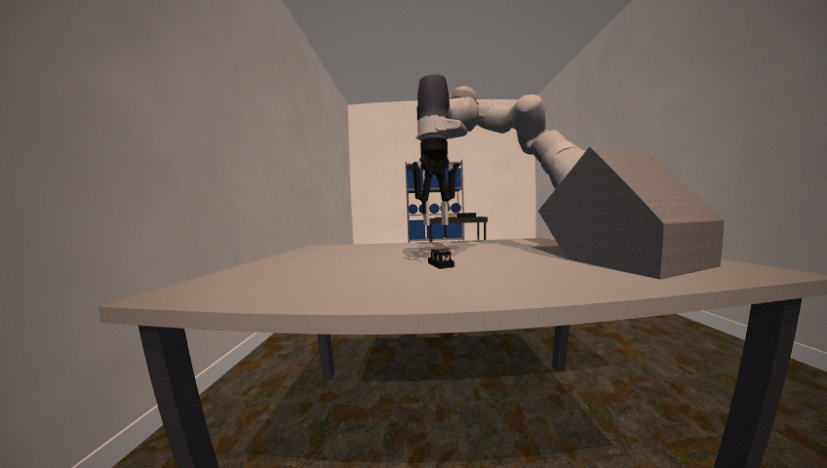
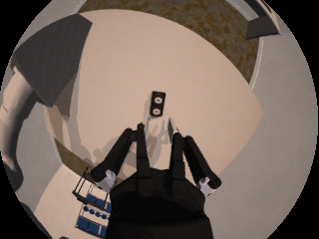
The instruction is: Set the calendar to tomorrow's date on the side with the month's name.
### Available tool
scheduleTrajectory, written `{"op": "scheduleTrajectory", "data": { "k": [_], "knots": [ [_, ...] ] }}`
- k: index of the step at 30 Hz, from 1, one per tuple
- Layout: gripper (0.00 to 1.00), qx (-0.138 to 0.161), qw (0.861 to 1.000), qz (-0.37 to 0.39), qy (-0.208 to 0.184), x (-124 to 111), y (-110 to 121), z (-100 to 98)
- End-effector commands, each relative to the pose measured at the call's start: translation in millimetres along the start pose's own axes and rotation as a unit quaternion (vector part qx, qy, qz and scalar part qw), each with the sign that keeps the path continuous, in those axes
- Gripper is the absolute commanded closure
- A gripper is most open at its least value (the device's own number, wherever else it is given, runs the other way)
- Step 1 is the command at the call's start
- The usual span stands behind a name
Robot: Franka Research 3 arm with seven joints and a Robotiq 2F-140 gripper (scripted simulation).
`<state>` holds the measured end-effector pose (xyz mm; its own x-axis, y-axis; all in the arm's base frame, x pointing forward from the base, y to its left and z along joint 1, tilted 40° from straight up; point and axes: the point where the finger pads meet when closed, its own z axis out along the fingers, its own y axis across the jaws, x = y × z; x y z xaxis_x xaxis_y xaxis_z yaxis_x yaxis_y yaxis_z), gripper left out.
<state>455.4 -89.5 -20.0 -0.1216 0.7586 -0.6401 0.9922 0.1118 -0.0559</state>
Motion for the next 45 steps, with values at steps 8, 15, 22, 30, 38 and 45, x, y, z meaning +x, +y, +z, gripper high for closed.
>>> {"op": "scheduleTrajectory", "data": {
  "k": [8,15,22,30,38,45],
  "knots": [
    [0.0,0.005,1.0,-0.007,-0.001,-1,-4,-0.3],
    [0.0,0.005,1.0,-0.007,-0.001,-1,-4,-0.3],
    [0.0,0.005,1.0,-0.007,-0.001,-1,-3,-0.8],
    [0.0,0.005,1.0,-0.007,-0.001,-1,-3,-9.1],
    [0.0,0.005,1.0,-0.007,-0.001,-1,-3,-35.0],
    [0.0,0.005,1.0,-0.007,-0.001,-1,-3,-50.0]
  ]
}}
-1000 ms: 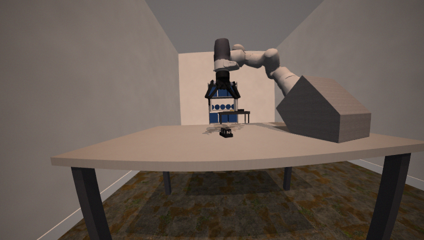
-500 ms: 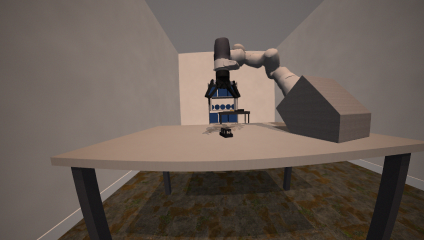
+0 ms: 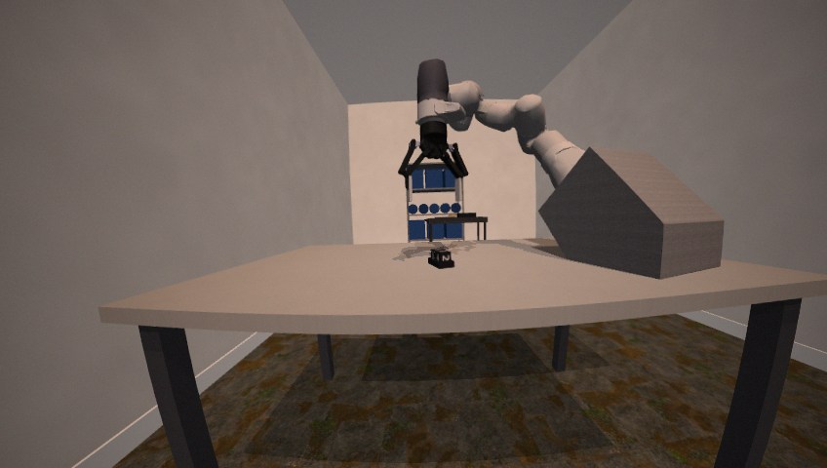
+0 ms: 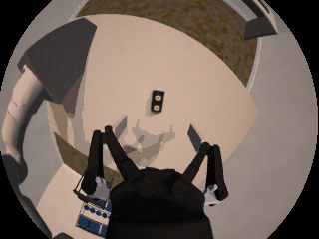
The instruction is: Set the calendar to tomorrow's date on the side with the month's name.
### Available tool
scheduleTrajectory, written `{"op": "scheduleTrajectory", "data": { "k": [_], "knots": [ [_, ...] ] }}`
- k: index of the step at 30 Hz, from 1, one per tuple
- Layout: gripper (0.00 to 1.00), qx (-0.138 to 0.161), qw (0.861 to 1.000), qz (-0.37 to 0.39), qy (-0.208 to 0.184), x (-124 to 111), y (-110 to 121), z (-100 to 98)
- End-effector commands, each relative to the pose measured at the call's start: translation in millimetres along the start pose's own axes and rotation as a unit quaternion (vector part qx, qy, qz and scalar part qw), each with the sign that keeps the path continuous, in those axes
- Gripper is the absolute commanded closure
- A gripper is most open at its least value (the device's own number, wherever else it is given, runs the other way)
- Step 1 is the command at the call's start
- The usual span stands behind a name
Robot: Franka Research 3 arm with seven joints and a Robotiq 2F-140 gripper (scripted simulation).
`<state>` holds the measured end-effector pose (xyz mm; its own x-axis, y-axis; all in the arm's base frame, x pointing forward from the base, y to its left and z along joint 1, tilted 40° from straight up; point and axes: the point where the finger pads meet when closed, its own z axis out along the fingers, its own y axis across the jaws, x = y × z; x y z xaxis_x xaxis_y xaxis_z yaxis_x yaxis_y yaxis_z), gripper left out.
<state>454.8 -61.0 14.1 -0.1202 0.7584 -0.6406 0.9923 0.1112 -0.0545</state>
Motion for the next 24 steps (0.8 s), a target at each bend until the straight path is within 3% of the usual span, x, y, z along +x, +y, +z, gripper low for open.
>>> {"op": "scheduleTrajectory", "data": {
  "k": [1,24],
  "knots": [
    [0.0,0.006,1.0,-0.007,-0.001,-0.5,-3.6,-7.7],
    [0.0,0.006,1.0,-0.007,-0.001,-0.5,-3.5,-13.0]
  ]
}}
